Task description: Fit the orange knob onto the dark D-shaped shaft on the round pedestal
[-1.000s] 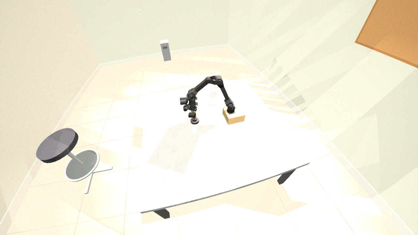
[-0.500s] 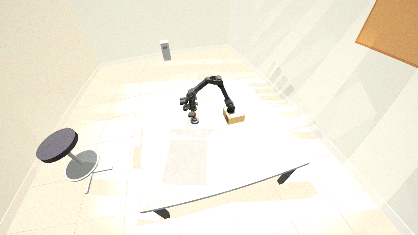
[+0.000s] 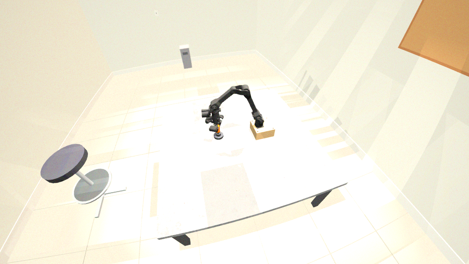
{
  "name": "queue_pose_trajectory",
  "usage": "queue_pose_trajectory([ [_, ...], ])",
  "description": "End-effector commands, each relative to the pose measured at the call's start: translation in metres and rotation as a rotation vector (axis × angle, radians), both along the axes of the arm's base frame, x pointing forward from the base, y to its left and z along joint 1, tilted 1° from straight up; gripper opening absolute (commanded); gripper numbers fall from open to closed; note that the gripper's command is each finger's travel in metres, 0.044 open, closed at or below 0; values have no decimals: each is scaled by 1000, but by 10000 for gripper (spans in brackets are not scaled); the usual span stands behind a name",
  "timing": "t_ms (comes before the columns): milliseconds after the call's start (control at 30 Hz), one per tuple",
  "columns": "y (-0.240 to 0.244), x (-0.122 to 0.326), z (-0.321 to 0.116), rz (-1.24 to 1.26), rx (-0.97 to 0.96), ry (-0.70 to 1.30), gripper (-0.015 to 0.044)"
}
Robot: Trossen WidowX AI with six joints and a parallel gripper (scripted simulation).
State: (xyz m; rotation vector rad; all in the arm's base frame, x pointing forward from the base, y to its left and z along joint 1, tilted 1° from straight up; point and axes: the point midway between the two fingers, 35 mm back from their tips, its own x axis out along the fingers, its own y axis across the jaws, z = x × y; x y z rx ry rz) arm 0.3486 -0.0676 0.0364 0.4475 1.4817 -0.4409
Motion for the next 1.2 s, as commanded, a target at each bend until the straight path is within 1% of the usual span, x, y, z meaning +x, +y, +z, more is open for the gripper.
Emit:
queue_pose_trajectory([
  [0,0,-1,-2,-12,1,-1,0],
  [933,0,2,2,-12,1,-2,0],
  [1033,0,2,2,-66,3,-2,0],
  [1167,0,1,2,-211,9,-3,0],
])
